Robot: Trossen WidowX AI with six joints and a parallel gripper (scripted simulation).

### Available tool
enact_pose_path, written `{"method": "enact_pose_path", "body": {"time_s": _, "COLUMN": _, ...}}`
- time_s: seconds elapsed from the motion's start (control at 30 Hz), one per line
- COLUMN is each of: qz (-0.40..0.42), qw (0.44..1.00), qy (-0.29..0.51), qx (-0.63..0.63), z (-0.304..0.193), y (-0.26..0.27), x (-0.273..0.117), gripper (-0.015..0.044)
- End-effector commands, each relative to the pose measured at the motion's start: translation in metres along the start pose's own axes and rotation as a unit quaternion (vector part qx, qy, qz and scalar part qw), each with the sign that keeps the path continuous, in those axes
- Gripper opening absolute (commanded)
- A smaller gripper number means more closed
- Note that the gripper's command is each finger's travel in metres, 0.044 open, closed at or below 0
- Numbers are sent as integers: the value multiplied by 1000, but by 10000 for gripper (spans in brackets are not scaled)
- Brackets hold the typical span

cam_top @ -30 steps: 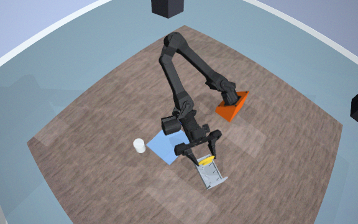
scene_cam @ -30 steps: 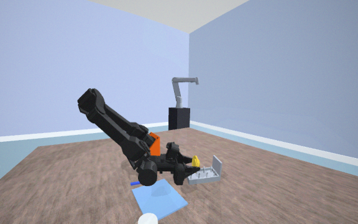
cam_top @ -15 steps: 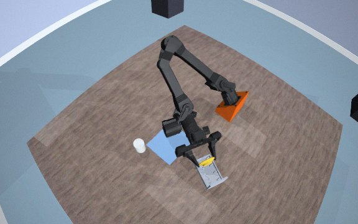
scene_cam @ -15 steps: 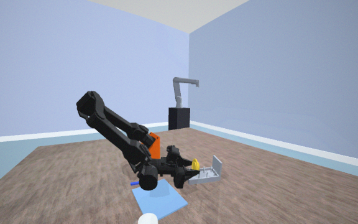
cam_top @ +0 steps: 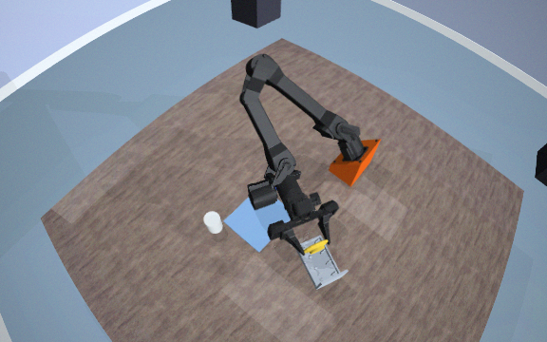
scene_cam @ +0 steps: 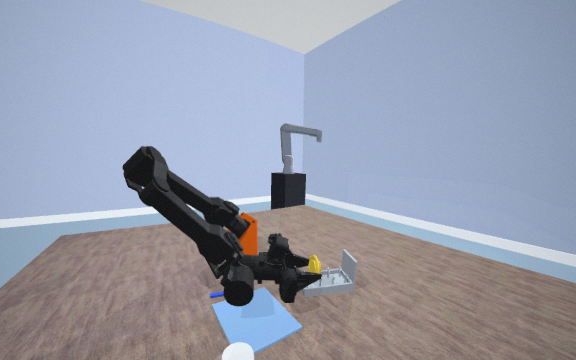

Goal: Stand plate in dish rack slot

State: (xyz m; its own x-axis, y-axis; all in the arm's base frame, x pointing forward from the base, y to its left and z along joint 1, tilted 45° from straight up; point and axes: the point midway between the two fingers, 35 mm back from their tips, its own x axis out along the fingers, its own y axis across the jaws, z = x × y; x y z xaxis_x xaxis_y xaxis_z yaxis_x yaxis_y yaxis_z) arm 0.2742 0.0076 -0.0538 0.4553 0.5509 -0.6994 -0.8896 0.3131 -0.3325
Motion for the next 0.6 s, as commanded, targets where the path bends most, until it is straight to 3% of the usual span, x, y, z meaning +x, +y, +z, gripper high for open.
{"method": "enact_pose_path", "body": {"time_s": 0.0, "qz": 0, "qw": 1000, "qy": 0, "qx": 0, "z": 0, "y": 0, "x": 0, "gripper": 368}}
{"method": "enact_pose_path", "body": {"time_s": 0.07, "qz": 0, "qw": 1000, "qy": 0, "qx": 0, "z": 0, "y": 0, "x": 0, "gripper": 400}}
{"method": "enact_pose_path", "body": {"time_s": 0.37, "qz": 0, "qw": 1000, "qy": 0, "qx": 0, "z": 2, "y": 0, "x": 0, "gripper": 400}}
{"method": "enact_pose_path", "body": {"time_s": 0.57, "qz": 7, "qw": 1000, "qy": 3, "qx": 3, "z": 64, "y": -10, "x": -3, "gripper": 400}}
